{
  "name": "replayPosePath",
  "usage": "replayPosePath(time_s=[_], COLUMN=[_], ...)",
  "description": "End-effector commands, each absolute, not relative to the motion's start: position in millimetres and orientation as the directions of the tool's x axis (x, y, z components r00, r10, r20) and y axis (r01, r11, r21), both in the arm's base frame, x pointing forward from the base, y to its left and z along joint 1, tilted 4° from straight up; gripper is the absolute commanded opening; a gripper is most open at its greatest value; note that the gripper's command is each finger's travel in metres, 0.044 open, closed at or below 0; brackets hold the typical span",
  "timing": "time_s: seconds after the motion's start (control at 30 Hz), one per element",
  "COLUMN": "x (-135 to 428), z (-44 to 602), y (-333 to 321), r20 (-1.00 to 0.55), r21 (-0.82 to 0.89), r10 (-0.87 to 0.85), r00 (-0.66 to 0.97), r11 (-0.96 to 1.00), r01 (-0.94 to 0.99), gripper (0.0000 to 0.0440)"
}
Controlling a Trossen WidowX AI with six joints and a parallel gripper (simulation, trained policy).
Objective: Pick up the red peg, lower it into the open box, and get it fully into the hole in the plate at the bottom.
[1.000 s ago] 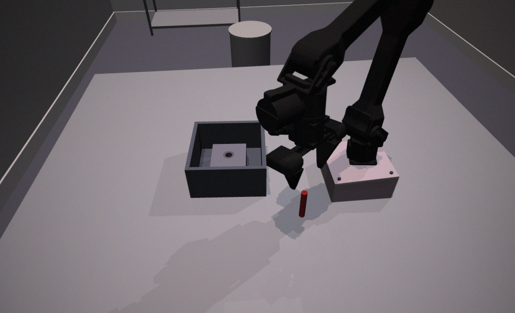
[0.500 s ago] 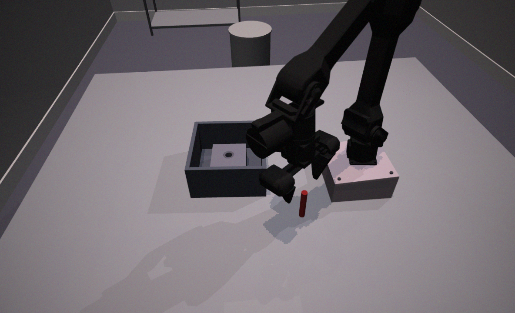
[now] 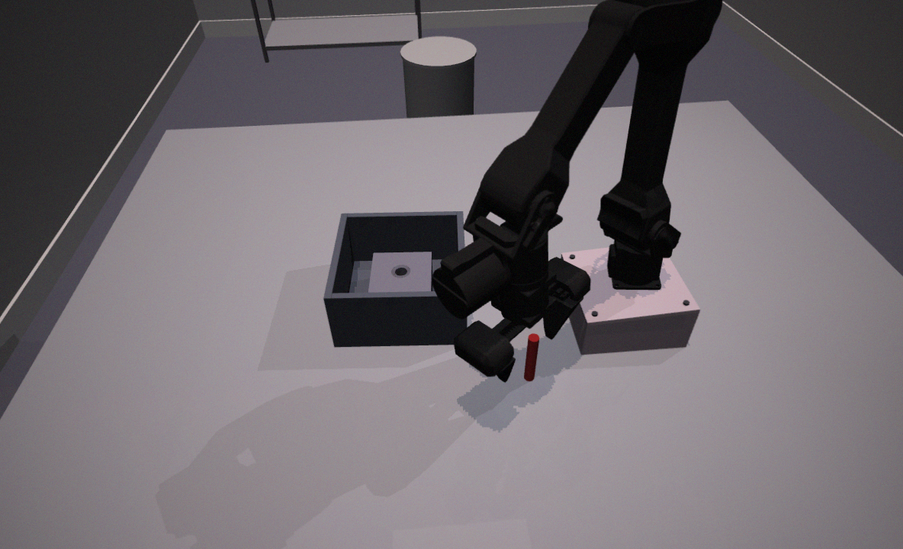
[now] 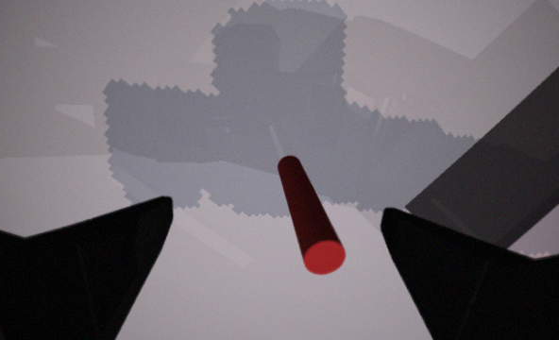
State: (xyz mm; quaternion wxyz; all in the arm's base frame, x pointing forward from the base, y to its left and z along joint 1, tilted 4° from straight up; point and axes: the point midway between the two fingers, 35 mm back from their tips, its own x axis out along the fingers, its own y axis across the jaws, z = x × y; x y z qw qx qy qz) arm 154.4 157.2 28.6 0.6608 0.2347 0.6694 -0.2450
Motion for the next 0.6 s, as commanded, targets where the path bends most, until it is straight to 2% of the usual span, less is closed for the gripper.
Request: replayPosePath(time_s=[0.0,0.1,0.57], x=[154,154,147], z=[15,6,-19], y=[154,153,145], r20=[-1.000,-0.999,-0.992], r21=[-0.029,-0.037,-0.128], r10=[-0.024,-0.031,-0.097], r00=[-0.016,-0.020,-0.084], r11=[0.766,0.767,0.758], r01=[0.642,0.640,0.640], gripper=[0.0438,0.0396,0.0043])
